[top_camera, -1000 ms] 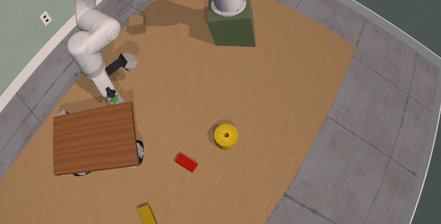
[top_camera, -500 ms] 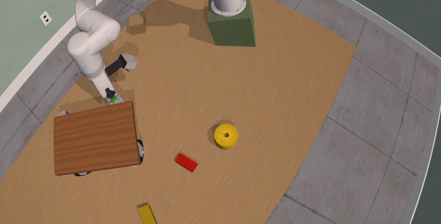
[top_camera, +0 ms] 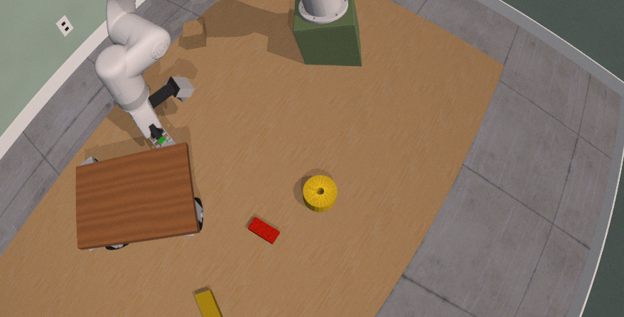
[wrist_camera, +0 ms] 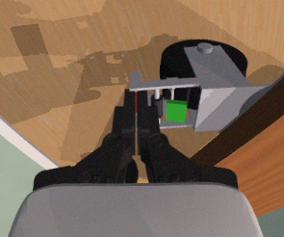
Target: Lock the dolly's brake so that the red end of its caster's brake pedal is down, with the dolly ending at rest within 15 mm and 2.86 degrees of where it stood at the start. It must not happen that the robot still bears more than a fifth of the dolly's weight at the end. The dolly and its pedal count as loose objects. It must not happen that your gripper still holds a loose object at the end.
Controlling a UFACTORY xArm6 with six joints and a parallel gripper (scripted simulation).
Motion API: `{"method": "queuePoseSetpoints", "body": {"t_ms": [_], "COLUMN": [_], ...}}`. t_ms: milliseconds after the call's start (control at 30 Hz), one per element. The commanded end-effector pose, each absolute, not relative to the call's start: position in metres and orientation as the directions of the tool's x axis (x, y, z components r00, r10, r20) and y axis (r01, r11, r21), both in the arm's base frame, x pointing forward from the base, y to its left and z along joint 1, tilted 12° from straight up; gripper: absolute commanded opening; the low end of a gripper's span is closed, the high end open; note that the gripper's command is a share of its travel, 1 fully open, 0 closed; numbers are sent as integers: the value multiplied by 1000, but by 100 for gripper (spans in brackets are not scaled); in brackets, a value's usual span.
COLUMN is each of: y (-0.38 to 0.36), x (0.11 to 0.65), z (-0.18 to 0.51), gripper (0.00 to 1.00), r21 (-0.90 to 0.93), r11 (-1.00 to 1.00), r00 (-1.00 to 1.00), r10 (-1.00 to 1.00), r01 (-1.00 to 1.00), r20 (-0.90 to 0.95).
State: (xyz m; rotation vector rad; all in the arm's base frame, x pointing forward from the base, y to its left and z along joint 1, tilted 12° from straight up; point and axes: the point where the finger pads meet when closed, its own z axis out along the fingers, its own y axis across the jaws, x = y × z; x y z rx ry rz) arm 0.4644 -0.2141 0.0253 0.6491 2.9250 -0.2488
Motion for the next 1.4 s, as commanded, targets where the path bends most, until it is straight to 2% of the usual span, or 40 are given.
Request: {"method": "queuePoseSetpoints", "body": {"t_ms": [0,467,933,1367], "y": [-214,-211,-199,-198], "x": [463,461,456,455], "z": [22,38,99,104], "gripper": [0,0,0,0], "r21": [-132,-132,-132,-132], "r11": [894,894,894,894], "r00": [-899,-899,-899,-899], "r10": [408,408,408,408], "r01": [429,429,429,429], "r20": [-160,-160,-160,-160]}}
